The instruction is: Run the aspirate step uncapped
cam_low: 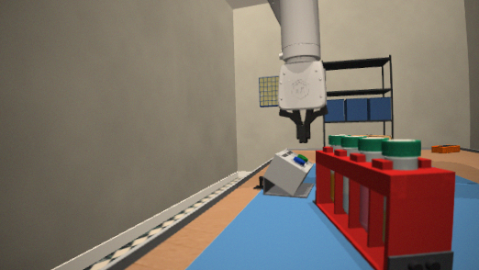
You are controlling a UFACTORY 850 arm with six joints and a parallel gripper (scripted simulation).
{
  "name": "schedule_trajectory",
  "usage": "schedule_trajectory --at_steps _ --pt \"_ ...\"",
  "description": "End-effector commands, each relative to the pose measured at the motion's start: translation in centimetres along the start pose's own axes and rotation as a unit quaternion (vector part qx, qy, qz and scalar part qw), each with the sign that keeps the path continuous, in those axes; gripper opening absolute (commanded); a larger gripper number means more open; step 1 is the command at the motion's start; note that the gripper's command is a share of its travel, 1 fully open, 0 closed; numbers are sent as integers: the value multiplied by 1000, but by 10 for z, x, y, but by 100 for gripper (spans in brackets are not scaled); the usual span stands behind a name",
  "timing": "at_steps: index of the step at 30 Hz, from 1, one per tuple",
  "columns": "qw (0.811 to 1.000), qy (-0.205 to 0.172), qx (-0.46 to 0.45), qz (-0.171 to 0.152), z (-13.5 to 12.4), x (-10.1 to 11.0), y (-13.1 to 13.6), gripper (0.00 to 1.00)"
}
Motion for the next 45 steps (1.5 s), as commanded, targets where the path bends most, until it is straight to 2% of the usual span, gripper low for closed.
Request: schedule_trajectory --at_steps 1,8,45 --pt "1000 -2 0 1 2 -1 -1 0" --pt "1000 -2 0 1 2 -19 -1 0" --pt "1000 -2 0 1 2 -26 -1 0"
Point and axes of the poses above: the point where the finger pads meet when closed, its own x axis back along the fingers, its own y axis across the jaws, z = x × y, the point moved 10 cm from there along x, back along the fingers, and after that the axes turned 12 degrees about x, right-handed, at the moved point
